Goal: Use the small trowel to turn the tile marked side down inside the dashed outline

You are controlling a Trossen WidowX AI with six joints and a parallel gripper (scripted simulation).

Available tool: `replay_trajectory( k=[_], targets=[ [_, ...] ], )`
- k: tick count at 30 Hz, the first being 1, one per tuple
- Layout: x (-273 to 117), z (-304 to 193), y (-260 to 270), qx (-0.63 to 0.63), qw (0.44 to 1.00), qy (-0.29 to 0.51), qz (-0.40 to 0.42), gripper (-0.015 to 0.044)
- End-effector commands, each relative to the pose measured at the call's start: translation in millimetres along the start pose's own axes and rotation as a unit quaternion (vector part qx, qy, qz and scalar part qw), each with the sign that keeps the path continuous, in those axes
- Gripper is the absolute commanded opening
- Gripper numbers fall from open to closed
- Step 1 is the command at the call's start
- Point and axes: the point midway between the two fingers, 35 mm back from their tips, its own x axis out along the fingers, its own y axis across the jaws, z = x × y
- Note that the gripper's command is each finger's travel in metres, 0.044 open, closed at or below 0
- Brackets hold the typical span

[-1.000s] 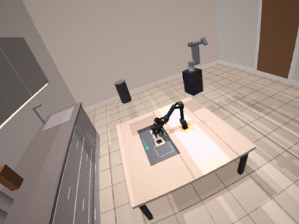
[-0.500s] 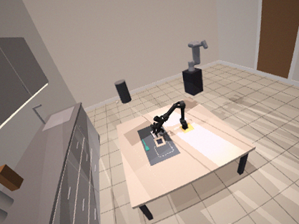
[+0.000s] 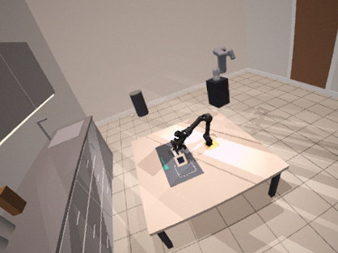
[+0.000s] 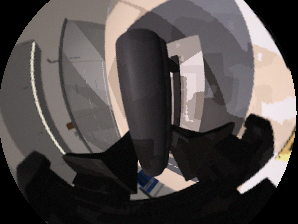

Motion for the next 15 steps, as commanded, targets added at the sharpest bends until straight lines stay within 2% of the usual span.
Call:
replay_trajectory(
  k=[1,15],
  targets=[
    [-5.0,-11.9,10.6,0.0,1.0,0.001,0.012,0.0],
    [-2.1,-47.5,7.3,0.001,1.0,0.002,0.012,0.0]
  ],
)
